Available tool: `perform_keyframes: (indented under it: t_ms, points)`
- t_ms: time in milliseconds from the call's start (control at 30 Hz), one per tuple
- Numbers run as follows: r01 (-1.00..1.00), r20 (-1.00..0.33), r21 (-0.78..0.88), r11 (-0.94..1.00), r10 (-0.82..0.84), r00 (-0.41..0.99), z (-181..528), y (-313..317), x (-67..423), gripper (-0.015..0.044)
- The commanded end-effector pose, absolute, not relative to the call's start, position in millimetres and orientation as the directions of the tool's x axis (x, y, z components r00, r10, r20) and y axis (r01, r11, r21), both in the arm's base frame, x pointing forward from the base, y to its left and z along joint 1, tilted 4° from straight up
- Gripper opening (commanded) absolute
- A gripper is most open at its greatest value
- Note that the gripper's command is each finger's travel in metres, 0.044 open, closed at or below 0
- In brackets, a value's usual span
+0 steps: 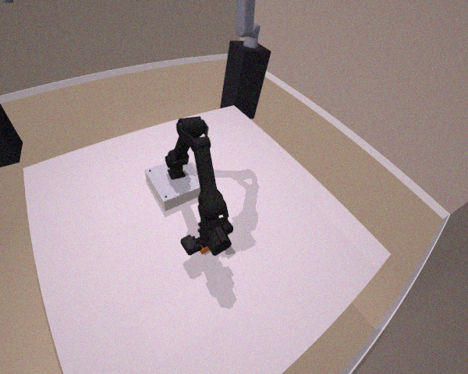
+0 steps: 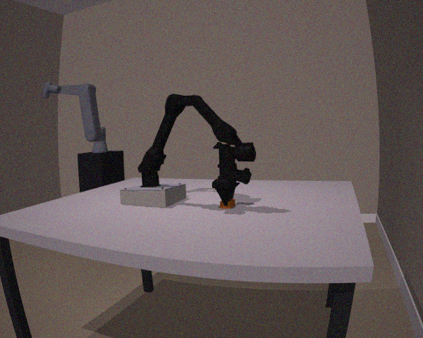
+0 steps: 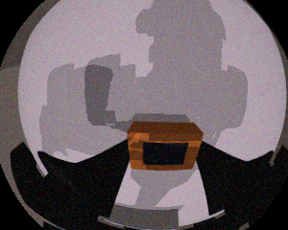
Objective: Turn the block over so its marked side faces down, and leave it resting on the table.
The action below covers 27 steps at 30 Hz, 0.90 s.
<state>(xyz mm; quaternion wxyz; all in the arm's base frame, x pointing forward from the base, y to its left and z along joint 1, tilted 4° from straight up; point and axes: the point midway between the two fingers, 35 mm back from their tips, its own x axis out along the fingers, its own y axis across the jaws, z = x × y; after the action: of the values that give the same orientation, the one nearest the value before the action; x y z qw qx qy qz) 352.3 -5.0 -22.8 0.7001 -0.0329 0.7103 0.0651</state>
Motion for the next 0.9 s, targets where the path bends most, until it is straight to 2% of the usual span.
perform_keyframes:
  t_ms: [0, 300, 467, 500, 700, 867]
  points:
    - [-0.132, -0.999, 0.043, 0.990, 0.040, -0.024, -26, -5, 351, 0.0202]
    - [-0.132, -0.999, 0.043, 0.990, 0.040, -0.024, -26, -5, 351, 0.0142]
    - [-0.132, -0.999, 0.043, 0.990, 0.040, -0.024, 0, -6, 352, 0.0011]
    - [-0.132, -0.999, 0.043, 0.990, 0.040, -0.024, 3, -7, 352, 0.0000]
    - [-0.132, -0.999, 0.043, 0.990, 0.041, -0.021, 4, -7, 352, 0.0000]
    - [-0.128, -0.998, 0.045, 0.991, 0.051, 0.047, 0, -7, 354, 0.0000]
